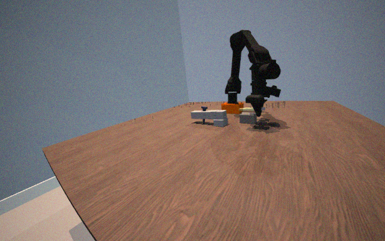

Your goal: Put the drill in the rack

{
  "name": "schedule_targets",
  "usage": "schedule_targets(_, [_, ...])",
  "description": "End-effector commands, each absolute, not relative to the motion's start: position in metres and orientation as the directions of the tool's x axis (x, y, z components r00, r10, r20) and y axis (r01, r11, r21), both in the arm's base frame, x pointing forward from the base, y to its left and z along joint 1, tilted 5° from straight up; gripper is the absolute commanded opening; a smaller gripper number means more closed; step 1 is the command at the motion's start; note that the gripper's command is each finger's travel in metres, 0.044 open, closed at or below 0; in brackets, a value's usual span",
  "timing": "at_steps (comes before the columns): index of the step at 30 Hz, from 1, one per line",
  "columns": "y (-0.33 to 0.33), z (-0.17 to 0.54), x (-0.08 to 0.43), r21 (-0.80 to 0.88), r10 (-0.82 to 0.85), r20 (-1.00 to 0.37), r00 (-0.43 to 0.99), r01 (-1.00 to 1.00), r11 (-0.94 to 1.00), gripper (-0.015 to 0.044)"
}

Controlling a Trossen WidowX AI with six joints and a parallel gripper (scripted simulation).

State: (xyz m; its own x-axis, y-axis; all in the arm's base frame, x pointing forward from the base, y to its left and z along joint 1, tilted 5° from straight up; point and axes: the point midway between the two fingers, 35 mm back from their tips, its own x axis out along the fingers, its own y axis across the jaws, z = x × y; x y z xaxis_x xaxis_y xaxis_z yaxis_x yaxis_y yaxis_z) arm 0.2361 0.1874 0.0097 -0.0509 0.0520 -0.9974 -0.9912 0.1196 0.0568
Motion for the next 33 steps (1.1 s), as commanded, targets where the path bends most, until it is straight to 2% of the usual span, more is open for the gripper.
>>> schedule_targets(1, [0.187,0.006,0.235,0.061,0.053,-0.997,-0.054,-0.990,0.125,0.0000])
schedule_targets(29, [0.189,-0.021,0.233,0.061,0.053,-0.997,-0.055,-0.990,0.125,0.0000])
schedule_targets(33, [0.192,-0.015,0.234,0.059,0.063,-0.997,-0.052,-0.991,0.119,0.0105])
